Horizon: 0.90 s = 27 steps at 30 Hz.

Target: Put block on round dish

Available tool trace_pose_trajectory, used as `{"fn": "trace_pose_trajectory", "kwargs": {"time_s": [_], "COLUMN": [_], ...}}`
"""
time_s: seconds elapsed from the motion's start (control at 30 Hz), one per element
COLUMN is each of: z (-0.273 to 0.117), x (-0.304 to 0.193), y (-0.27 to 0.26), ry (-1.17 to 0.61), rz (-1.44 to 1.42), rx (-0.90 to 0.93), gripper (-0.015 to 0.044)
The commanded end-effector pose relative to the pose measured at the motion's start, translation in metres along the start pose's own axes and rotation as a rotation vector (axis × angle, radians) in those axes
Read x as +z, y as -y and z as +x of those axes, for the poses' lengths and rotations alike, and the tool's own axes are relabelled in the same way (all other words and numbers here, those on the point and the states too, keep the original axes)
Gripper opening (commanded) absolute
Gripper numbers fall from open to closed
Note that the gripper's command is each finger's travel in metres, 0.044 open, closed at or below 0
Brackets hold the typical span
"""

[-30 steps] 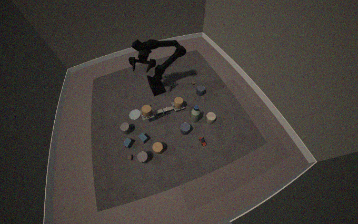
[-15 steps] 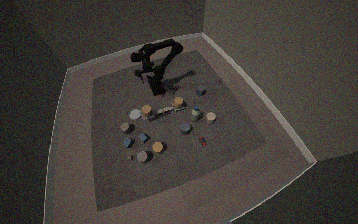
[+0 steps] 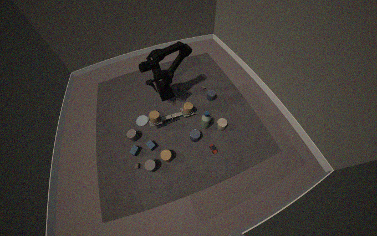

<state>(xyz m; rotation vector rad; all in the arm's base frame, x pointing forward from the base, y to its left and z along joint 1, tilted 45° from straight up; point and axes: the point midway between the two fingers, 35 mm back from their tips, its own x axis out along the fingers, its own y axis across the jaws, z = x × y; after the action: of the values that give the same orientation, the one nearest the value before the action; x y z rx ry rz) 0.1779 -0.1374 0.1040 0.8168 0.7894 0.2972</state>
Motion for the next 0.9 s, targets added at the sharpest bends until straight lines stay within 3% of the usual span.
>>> {"fn": "trace_pose_trajectory", "kwargs": {"time_s": [0.0,0.87], "z": [0.01,0.09], "x": [0.006,0.021], "y": [-0.006,-0.068], "ry": [-0.063,-0.452], "rz": [0.108,0.824], "rx": [0.009,-0.184], "gripper": [0.044,0.044]}}
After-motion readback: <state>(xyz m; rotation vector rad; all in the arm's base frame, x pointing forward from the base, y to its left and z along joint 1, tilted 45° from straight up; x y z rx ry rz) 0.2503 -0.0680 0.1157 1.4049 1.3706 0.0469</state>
